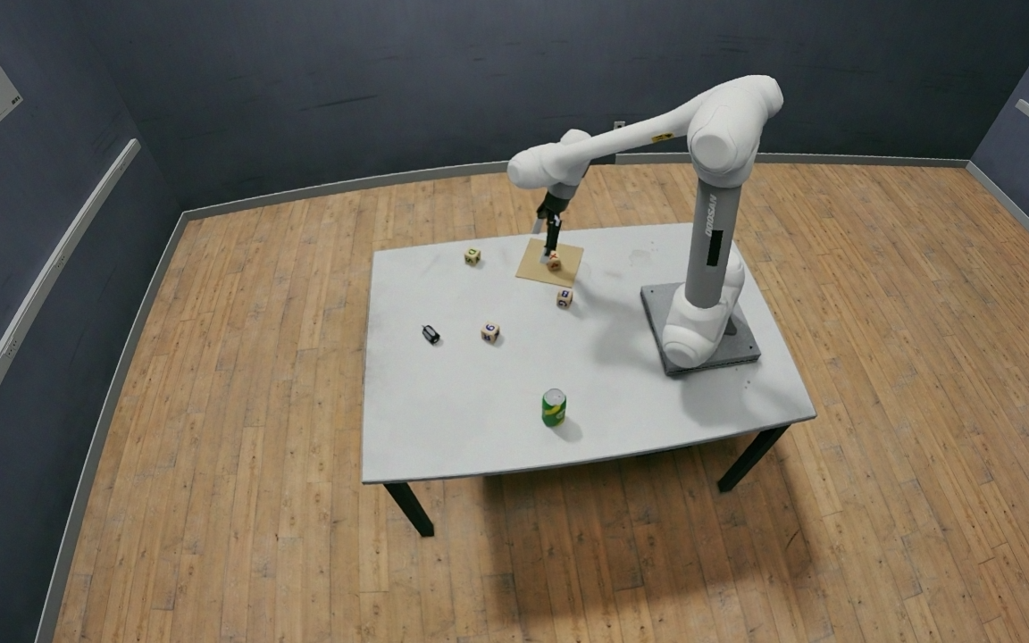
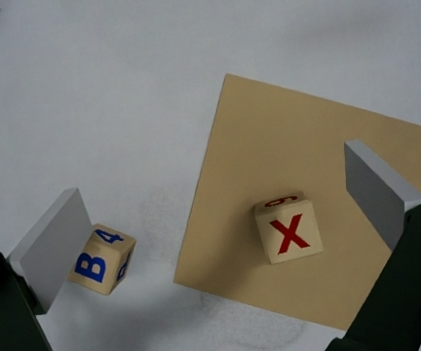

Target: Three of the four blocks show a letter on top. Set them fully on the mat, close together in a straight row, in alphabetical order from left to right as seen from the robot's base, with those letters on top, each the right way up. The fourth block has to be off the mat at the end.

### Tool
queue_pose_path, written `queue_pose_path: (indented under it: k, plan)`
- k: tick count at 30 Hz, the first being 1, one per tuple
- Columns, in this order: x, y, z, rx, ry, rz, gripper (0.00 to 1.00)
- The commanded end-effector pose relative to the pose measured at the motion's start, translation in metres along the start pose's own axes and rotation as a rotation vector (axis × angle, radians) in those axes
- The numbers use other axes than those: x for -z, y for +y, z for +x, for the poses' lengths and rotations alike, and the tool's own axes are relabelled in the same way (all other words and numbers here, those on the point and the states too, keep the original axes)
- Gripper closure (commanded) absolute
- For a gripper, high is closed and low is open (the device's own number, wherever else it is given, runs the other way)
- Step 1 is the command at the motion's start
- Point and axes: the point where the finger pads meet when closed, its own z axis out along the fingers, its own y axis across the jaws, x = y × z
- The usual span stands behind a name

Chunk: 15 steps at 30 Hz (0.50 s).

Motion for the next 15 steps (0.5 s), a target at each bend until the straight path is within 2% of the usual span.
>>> queue_pose_path:
  k: [1, 6, 15]
  plan:
    - [-0.007, 0.016, -0.024, 0.001, 0.036, -0.016, 0.0]
    - [-0.016, 0.039, -0.065, -0.007, 0.055, -0.061, 0.0]
    - [-0.017, 0.042, -0.071, -0.008, 0.056, -0.066, 0.0]
